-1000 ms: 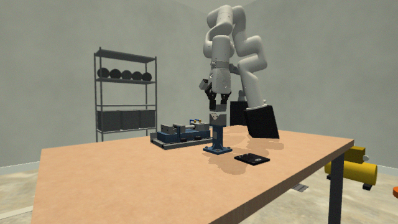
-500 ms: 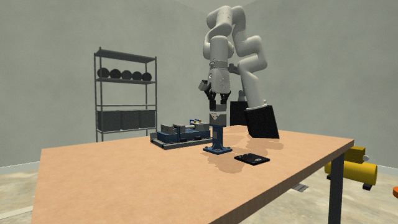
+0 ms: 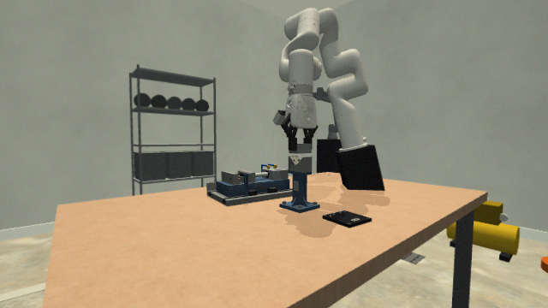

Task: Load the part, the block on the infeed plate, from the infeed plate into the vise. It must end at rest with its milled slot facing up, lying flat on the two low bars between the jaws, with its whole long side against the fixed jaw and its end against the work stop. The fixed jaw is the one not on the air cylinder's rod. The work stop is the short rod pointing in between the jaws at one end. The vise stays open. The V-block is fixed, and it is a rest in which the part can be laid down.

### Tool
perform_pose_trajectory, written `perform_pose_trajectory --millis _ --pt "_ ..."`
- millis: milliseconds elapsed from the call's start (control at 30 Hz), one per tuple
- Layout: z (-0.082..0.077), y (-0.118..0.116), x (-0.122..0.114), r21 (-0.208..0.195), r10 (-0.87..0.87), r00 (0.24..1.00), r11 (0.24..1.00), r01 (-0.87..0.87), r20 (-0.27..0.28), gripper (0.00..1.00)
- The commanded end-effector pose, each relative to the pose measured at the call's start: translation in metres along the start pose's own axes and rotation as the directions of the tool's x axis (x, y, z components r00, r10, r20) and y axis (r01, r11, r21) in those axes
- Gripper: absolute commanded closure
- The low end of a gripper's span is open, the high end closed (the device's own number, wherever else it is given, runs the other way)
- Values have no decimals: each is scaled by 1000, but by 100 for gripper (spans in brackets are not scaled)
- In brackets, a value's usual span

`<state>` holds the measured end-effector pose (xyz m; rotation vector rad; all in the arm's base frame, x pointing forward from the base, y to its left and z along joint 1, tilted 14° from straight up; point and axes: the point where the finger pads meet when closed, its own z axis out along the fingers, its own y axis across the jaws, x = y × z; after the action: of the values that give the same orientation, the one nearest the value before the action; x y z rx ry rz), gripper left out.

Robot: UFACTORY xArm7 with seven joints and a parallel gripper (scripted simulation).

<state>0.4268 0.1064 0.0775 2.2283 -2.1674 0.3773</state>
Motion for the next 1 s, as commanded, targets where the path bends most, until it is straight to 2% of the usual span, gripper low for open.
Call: perform_pose_trajectory --millis 0,633,967 --pt "-1 -1 -1 4 0 1000 1000 0 2 100" --pt "-2 -1 -1 4 0 1000 1000 0 2 100" --pt "-9 -1 -1 4 0 1000 1000 0 2 100"
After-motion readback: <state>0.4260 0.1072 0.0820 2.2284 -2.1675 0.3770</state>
